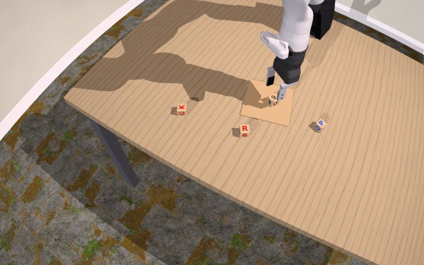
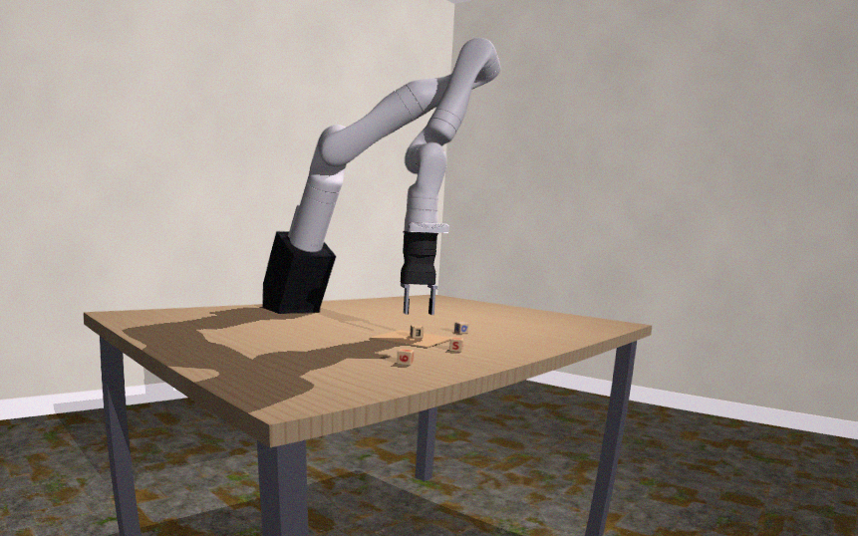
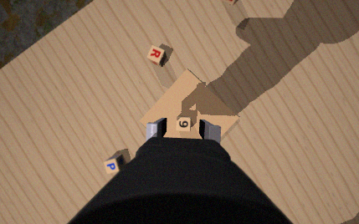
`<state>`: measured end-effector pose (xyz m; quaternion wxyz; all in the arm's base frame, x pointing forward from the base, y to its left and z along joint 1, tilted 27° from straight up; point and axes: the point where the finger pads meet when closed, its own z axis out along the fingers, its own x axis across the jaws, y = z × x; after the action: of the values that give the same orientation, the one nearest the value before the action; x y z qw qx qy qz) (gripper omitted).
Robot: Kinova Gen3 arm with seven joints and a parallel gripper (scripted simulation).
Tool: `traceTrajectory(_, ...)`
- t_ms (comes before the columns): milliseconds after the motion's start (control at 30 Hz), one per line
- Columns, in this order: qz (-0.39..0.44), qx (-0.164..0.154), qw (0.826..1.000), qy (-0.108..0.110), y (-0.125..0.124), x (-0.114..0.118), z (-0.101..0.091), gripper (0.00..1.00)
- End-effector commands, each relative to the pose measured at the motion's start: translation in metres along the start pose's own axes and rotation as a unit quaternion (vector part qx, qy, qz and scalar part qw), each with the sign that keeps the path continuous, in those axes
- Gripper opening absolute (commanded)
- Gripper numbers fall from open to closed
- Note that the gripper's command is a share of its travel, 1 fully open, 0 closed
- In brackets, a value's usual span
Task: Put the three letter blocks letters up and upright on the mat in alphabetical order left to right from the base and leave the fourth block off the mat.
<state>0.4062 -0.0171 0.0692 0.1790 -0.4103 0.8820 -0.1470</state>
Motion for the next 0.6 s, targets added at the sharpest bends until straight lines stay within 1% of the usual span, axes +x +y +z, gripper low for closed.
traceTrajectory(0,-0.003,0.0,1.0,0.002,0.0,0.002,0.008,1.0)
traceTrajectory(167,-0.003,0.0,1.0,0.001,0.0,0.001,0.014,1.0)
traceTrajectory(567,-0.003,0.0,1.0,0.001,0.0,0.001,0.02,1.0)
